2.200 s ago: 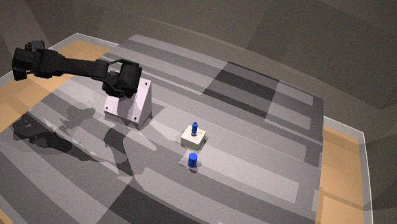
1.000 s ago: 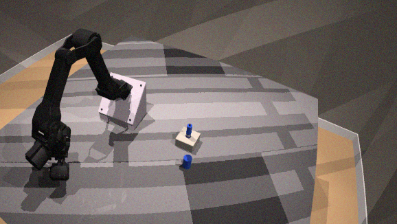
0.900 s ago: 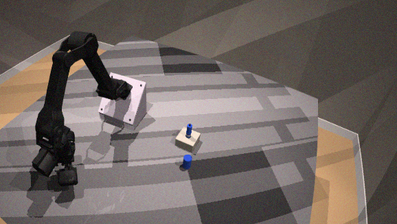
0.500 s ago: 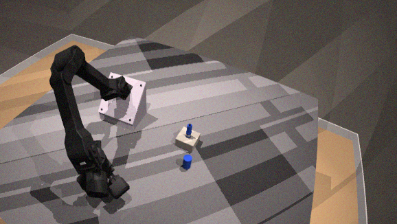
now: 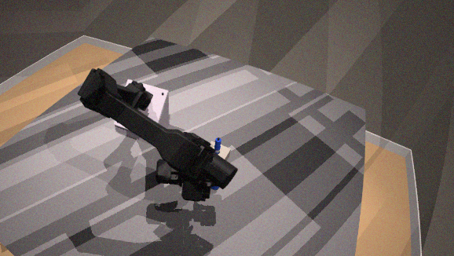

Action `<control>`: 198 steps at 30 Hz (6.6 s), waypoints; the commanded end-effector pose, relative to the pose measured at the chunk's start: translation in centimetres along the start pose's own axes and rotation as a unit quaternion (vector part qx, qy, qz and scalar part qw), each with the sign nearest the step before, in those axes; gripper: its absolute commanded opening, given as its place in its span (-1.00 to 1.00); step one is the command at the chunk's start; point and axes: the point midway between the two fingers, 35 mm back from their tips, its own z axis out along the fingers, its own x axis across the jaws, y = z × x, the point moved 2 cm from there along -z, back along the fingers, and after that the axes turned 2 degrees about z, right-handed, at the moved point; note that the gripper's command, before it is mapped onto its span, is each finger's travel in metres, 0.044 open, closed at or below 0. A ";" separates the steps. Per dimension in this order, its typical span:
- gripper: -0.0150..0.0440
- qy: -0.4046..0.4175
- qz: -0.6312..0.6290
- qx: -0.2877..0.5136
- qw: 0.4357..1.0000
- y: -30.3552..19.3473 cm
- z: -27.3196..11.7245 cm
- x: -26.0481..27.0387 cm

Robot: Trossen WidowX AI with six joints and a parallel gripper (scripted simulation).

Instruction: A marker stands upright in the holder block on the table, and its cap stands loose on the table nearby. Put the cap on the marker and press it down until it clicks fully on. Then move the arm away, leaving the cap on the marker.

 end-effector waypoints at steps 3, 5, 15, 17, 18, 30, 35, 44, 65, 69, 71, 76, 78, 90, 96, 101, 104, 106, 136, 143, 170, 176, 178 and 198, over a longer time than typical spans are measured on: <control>0.35 0.002 -0.147 -0.068 0.987 -5.3 -3.9 6.3; 0.35 0.003 -0.176 -0.085 0.981 -6.5 -4.8 7.2; 0.35 0.003 -0.179 -0.087 0.980 -6.0 -1.8 7.3; 0.35 0.003 -0.179 -0.087 0.980 -6.0 -1.5 7.3; 0.35 0.003 -0.179 -0.087 0.980 -6.0 -1.5 7.3; 0.35 0.003 -0.179 -0.088 0.980 -5.6 0.5 7.4; 0.35 0.003 -0.179 -0.088 0.980 -5.4 1.3 7.5; 0.35 0.003 -0.179 -0.088 0.980 -5.2 2.7 7.5; -0.01 0.002 -0.179 -0.089 0.980 -4.7 5.1 7.5; -0.10 0.002 -0.179 -0.089 0.980 -4.7 5.1 7.5; -0.14 0.002 -0.179 -0.089 0.980 -4.7 5.1 7.5; -0.39 0.002 -0.179 -0.089 0.980 -4.8 4.9 7.4; -0.49 0.002 -0.179 -0.088 0.980 -4.8 4.4 7.4; -0.49 0.003 -0.179 -0.087 0.980 -5.4 0.8 7.4; -0.49 0.003 -0.179 -0.088 0.980 -5.7 -0.8 7.2; -0.49 0.004 -0.180 -0.086 0.980 -6.3 -1.0 7.4; -0.49 0.005 -0.180 -0.084 0.980 -7.4 -1.4 7.6; -0.49 0.006 -0.180 -0.083 0.980 -8.2 -1.7 7.7; -0.49 0.003 -0.180 -0.084 0.980 -18.0 -5.0 7.5; -0.49 0.003 -0.180 -0.085 0.980 -17.8 -4.4 7.5; -0.49 0.004 -0.180 -0.085 0.980 -17.2 -0.3 7.8; -0.49 0.003 -0.180 -0.085 0.980 -17.0 0.6 7.8; -0.49 0.003 -0.180 -0.085 0.980 -16.9 0.9 7.7; 0.40 0.004 -0.178 -0.083 0.980 -17.0 0.9 7.7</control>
